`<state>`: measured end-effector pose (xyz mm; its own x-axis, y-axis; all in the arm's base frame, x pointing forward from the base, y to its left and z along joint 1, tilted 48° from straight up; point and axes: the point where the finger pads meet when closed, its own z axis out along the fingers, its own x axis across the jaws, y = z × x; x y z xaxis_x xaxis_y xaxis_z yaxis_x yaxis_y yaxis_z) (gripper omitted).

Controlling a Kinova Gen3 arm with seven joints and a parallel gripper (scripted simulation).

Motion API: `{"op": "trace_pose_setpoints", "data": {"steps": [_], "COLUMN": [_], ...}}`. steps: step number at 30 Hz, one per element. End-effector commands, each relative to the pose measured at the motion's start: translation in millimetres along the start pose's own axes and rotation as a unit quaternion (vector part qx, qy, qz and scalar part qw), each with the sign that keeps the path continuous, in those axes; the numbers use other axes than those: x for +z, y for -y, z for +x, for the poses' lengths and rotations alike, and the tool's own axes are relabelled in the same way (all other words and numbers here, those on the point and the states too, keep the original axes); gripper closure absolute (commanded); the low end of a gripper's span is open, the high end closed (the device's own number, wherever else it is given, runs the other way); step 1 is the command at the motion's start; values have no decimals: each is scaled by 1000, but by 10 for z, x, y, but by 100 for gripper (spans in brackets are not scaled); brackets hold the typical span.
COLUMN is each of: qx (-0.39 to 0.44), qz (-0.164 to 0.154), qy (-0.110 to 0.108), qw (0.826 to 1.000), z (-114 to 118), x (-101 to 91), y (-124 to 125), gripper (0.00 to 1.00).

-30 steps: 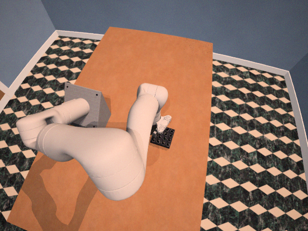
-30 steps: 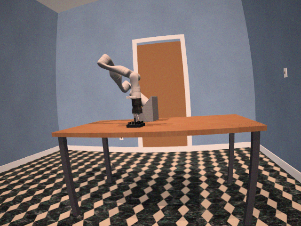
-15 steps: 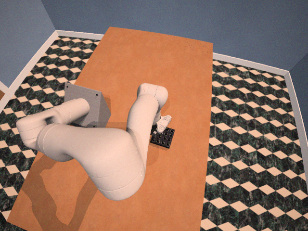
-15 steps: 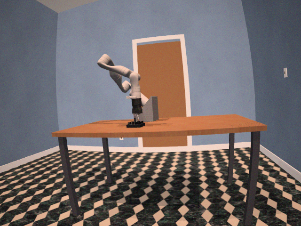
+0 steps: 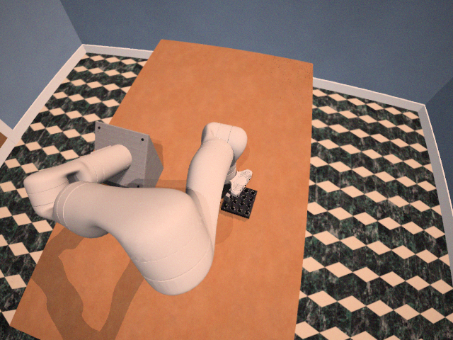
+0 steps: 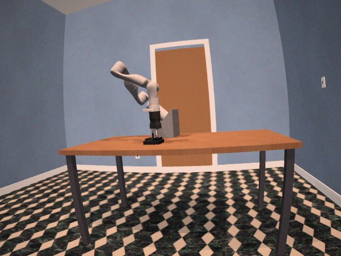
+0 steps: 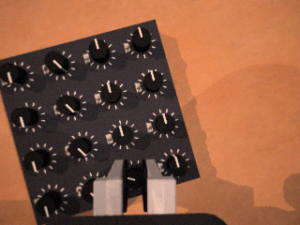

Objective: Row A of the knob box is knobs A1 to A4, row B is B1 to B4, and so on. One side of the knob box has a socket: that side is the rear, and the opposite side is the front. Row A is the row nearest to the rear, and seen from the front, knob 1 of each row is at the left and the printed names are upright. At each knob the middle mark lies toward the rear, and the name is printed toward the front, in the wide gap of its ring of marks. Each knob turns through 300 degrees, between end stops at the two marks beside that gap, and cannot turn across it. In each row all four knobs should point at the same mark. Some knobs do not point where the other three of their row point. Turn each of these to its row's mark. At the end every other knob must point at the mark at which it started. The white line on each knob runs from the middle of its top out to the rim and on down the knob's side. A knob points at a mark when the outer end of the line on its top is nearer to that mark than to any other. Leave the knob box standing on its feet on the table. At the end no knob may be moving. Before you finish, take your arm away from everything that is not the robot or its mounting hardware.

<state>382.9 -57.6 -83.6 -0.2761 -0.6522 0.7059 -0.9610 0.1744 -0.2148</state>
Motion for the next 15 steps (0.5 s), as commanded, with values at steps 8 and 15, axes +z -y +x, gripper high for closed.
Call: {"op": "trace_pose_setpoints", "data": {"steps": [8,15], "qx": [15,38], "qz": [1,1], "qy": [1,1], "qw": [1000,999], "z": [-5,-5], "x": [-8,-8], "y": [4,4], "gripper": [70,70]}}
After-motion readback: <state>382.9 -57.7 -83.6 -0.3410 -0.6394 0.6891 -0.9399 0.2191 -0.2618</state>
